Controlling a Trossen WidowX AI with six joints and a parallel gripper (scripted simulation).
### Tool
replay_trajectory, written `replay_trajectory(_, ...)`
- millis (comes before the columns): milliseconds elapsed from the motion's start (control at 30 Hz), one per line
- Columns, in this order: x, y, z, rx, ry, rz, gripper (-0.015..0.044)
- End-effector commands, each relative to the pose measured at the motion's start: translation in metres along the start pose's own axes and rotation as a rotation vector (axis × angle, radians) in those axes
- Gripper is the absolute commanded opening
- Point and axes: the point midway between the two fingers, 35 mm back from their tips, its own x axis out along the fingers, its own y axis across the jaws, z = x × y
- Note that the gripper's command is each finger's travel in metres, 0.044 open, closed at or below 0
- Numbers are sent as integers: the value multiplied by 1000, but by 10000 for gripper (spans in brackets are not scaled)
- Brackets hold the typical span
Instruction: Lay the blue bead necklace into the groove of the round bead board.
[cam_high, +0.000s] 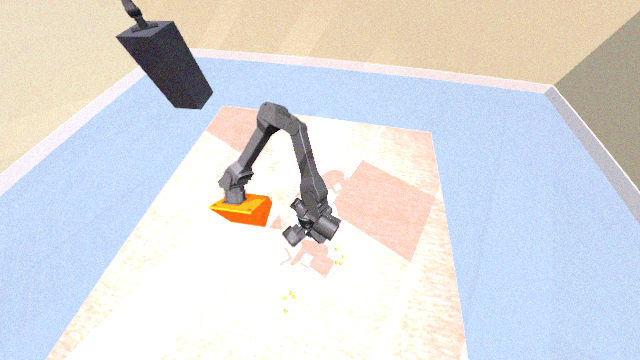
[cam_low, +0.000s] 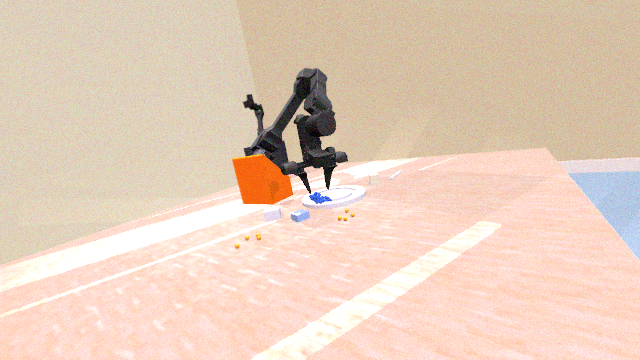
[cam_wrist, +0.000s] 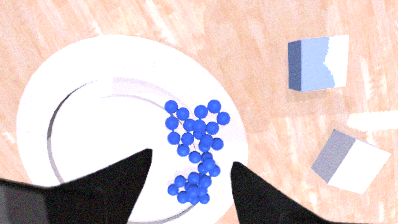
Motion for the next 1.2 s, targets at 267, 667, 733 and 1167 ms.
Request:
replay_trajectory(267, -16, -10, 32, 651, -16, 3, 250)
replay_trajectory(667, -5, -9, 32, 651, -16, 3, 250)
replay_trajectory(733, 1, -9, 32, 651, -16, 3, 250)
replay_trajectory(1167, 7, -9, 33, 645, -19, 4, 250)
